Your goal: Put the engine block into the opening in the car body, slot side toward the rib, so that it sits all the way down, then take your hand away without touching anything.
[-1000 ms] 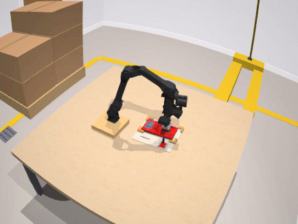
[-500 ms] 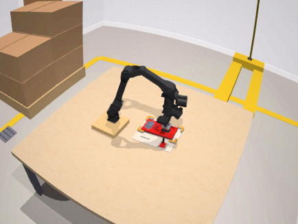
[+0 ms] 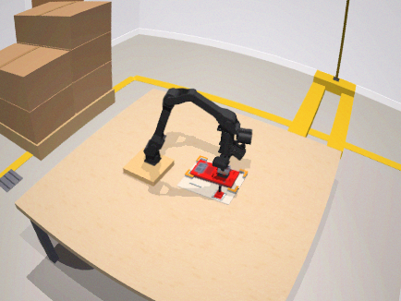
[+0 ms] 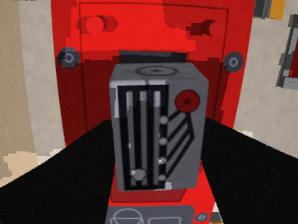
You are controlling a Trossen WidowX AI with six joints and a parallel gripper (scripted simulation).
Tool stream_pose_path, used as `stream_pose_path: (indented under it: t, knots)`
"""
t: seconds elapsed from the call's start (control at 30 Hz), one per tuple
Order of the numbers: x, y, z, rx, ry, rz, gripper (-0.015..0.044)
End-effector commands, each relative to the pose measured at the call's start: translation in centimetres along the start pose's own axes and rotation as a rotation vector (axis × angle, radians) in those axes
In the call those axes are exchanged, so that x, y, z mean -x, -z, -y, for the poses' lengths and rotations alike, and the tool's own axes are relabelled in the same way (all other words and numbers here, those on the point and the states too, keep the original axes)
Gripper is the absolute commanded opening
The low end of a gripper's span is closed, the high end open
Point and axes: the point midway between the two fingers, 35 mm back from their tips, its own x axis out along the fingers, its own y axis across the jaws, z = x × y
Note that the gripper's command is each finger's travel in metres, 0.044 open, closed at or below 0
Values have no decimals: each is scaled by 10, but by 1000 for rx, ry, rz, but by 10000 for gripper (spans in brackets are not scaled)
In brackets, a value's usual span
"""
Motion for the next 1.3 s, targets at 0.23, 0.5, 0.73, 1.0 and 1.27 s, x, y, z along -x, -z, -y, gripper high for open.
stream_pose_path:
  t: [0.23,0.5,0.73,1.0,1.27]
  knots:
    - [-2,0,0,-57,0,1,159]
    - [-4,0,0,-47,0,1,159]
    - [-5,0,0,-27,0,1,159]
    - [-7,0,0,-31,0,1,159]
    - [-8,0,0,-37,0,1,159]
